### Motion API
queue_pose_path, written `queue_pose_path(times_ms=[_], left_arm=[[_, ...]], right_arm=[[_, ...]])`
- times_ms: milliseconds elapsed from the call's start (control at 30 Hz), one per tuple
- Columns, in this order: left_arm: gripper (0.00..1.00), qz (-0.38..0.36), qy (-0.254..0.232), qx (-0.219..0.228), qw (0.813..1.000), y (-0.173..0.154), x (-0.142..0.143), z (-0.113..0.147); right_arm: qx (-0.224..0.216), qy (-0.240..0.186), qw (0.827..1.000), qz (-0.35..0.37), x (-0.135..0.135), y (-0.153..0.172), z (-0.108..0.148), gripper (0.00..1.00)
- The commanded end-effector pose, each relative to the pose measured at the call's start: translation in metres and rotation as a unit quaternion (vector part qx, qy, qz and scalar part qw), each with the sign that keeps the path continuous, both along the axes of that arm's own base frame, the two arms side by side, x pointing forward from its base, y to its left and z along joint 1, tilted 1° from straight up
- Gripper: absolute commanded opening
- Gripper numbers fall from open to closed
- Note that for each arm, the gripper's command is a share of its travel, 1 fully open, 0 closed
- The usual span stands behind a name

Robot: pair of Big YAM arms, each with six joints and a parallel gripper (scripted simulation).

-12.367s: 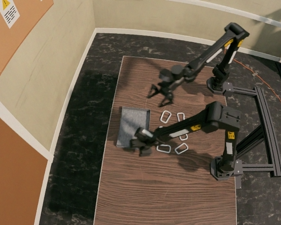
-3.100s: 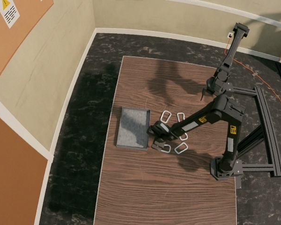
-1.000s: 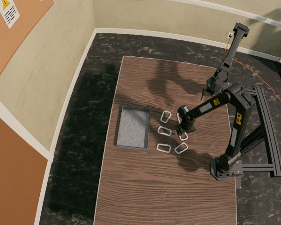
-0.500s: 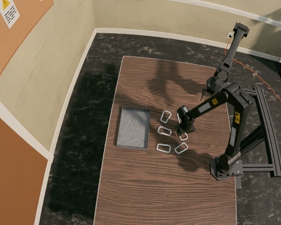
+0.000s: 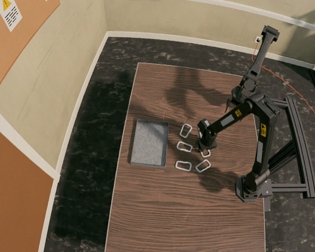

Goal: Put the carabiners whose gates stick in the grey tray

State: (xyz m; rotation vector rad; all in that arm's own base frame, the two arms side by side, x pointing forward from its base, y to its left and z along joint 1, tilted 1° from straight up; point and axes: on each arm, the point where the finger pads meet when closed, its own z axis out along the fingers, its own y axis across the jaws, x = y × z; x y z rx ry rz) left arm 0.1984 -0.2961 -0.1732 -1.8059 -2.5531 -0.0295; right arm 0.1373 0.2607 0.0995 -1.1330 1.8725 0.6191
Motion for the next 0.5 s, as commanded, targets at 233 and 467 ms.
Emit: queue_pose_path(times_ms=[233,467], left_arm=[[0.48,-0.006,-0.015,-0.025,1.000,-0.0162,0.0074,0.0111],[0.48,-0.006,-0.014,-0.024,1.000,-0.0157,0.0071,0.0104]], right_arm=[[0.007,-0.004,1.000,-0.001,0.0028,0.0045,0.0095,1.00],[0.007,-0.004,1.000,-0.001,0.0028,0.0045,0.0095,1.00]])
